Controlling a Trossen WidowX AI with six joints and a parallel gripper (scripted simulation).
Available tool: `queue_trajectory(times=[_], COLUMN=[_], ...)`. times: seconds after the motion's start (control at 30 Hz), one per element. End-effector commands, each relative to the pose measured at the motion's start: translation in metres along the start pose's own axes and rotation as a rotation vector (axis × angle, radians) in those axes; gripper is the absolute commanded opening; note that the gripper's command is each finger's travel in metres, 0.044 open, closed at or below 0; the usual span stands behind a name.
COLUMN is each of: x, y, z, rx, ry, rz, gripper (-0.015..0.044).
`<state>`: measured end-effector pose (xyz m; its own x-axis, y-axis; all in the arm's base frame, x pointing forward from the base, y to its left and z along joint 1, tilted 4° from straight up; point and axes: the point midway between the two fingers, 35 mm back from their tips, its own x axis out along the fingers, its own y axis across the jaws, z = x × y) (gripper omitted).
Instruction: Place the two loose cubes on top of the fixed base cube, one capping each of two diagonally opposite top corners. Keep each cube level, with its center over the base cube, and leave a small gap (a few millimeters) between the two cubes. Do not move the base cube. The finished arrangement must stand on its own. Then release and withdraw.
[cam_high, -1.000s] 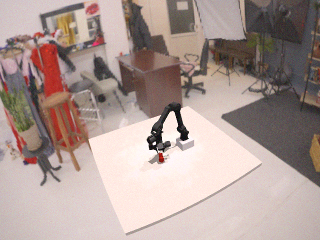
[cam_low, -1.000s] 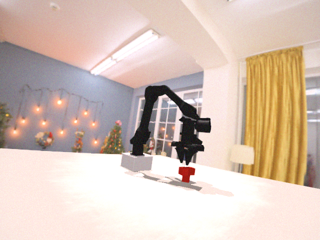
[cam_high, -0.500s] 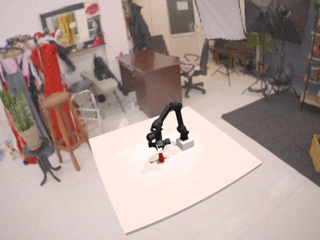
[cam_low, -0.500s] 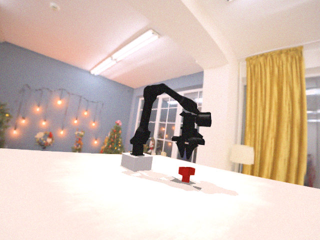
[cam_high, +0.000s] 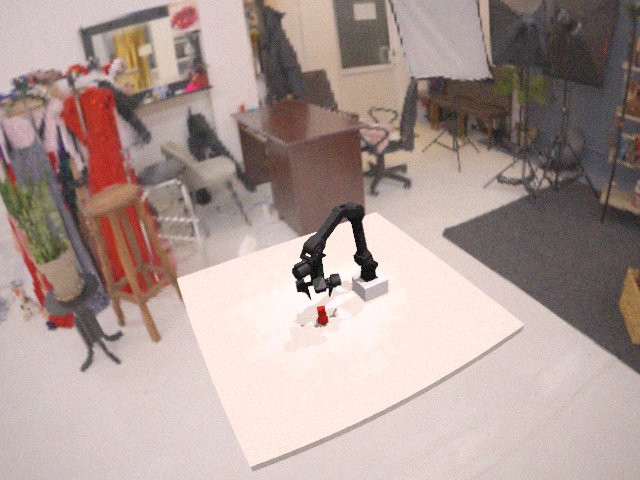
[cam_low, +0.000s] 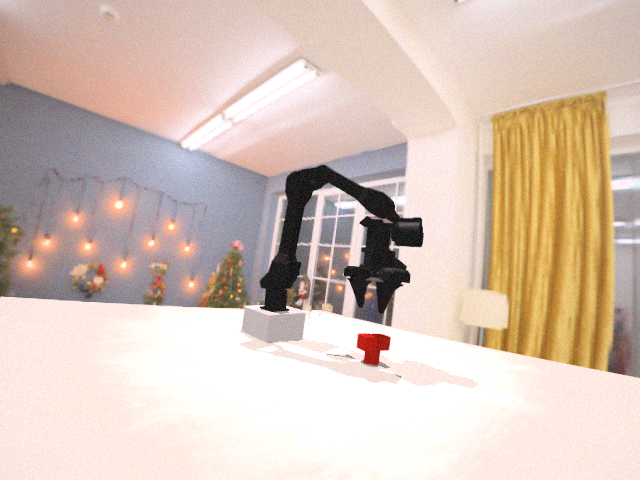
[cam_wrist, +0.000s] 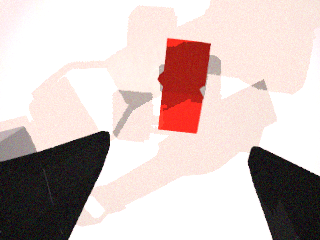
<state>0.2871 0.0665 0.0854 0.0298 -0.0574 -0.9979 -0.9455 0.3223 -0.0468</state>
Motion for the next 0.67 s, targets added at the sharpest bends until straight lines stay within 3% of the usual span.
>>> queue_trajectory(times=[0.0,0.33,0.63], x=[0.0,-0.003,-0.004], y=[0.001,0.075,0.082], z=[0.002,0.109,0.116], rx=[0.0,0.0,0.0], ry=[0.0,-0.012,-0.012], rz=[0.0,0.008,0.009], gripper=[0.04,0.04,0.04])
